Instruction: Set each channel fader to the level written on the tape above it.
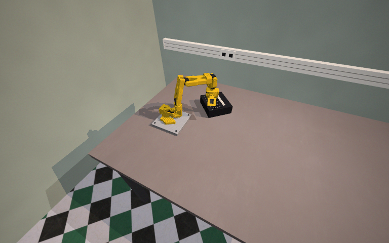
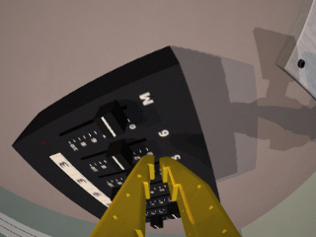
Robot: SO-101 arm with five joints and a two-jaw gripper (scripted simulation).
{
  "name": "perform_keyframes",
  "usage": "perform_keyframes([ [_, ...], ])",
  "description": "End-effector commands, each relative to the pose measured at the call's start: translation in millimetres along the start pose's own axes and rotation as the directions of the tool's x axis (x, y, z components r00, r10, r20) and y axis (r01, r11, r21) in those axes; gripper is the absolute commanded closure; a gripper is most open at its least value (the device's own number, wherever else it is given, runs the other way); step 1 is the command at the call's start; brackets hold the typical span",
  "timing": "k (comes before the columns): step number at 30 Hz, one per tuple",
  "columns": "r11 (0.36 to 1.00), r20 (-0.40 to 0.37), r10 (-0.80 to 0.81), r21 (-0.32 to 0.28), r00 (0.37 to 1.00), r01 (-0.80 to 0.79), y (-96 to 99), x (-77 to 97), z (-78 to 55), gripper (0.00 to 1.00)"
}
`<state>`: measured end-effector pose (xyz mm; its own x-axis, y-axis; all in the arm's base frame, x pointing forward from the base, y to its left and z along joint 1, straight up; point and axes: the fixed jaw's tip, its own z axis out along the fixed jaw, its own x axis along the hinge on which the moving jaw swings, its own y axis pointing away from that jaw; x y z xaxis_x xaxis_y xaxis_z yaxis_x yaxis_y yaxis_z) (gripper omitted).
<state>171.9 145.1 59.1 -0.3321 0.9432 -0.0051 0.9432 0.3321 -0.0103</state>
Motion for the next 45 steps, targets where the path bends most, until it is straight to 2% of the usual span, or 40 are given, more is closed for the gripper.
perform_keyframes([
  [1,1.0,-0.005,0.0,-0.011,1.0,0.0,1.6,-0.8,-4.7,1.0],
  [16,1.0,-0.007,0.0,-0.014,1.0,0.0,2.3,-0.5,-7.4,1.0],
  [35,0.998,-0.025,0.0,-0.061,1.0,-0.001,2.1,-0.7,-26.8,1.0],
  [45,0.998,-0.027,-0.001,-0.066,1.0,-0.001,2.0,-0.7,-28.8,1.0],
])
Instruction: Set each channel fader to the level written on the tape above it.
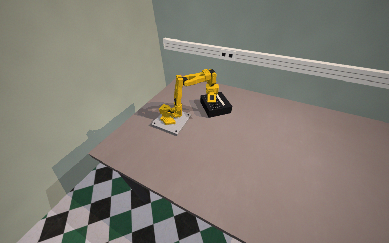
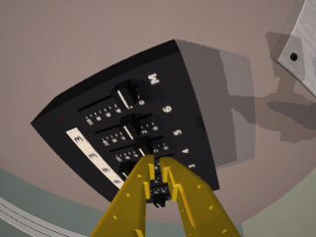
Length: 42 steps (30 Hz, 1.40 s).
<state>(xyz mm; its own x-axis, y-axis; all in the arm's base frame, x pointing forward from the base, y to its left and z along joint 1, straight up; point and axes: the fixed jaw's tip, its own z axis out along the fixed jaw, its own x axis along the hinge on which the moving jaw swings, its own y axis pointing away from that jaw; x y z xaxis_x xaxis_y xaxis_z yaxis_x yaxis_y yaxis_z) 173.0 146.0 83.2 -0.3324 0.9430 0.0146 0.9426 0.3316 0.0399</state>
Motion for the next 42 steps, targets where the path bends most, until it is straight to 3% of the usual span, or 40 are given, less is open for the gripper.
perform_keyframes([
  [1,1.0,-0.007,0.0,-0.016,1.0,0.0,1.1,-1.1,-4.6,1.0],
  [16,1.0,-0.005,-0.002,-0.01,1.0,0.002,-7.6,-4.0,-7.3,1.0],
  [42,1.0,0.003,-0.009,0.011,1.0,0.009,-41.0,-15.6,-11.8,1.0],
])
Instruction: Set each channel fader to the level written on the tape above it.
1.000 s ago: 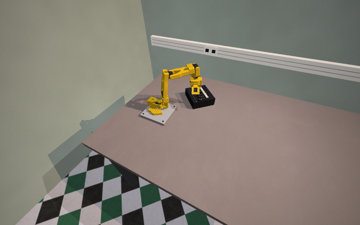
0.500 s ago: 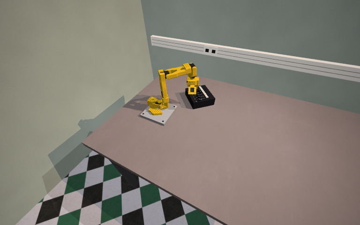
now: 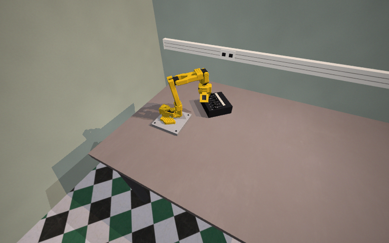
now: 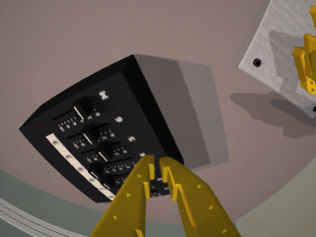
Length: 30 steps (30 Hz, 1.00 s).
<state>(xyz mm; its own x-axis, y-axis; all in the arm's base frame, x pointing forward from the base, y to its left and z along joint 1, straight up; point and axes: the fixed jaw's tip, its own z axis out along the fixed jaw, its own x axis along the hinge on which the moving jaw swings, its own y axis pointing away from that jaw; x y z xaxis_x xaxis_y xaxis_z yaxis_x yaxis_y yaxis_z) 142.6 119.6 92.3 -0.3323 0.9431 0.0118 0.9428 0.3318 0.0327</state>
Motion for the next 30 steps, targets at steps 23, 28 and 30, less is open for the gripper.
perform_keyframes([
  [23,1.0,0.001,0.007,0.004,1.0,-0.007,-4.5,-2.0,-1.0,1.0],
  [28,1.0,0.001,0.019,0.004,1.0,-0.019,-4.3,-2.5,-1.0,1.0],
  [30,1.0,0.001,0.028,0.004,1.0,-0.028,-4.1,-3.0,-1.0,1.0],
])
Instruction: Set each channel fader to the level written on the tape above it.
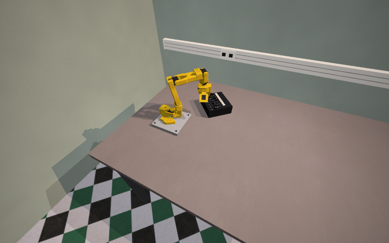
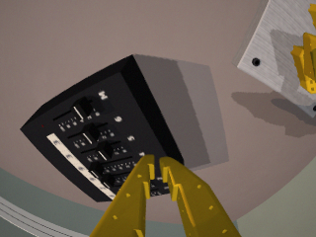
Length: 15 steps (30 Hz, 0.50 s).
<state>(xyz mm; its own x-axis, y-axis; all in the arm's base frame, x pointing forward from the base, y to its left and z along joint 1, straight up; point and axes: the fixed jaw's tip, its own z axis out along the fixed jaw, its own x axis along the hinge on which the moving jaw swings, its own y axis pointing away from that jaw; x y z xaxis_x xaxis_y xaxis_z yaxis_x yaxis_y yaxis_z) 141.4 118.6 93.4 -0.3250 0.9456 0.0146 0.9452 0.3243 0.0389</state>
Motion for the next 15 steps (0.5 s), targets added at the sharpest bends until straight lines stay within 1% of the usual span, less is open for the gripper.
perform_keyframes([
  [1,1.0,0.003,0.026,0.01,1.0,-0.026,-2.6,-2.6,0.2,1.0],
  [15,0.991,0.004,0.136,0.008,0.991,-0.136,-0.9,-7.8,0.0,1.0],
])
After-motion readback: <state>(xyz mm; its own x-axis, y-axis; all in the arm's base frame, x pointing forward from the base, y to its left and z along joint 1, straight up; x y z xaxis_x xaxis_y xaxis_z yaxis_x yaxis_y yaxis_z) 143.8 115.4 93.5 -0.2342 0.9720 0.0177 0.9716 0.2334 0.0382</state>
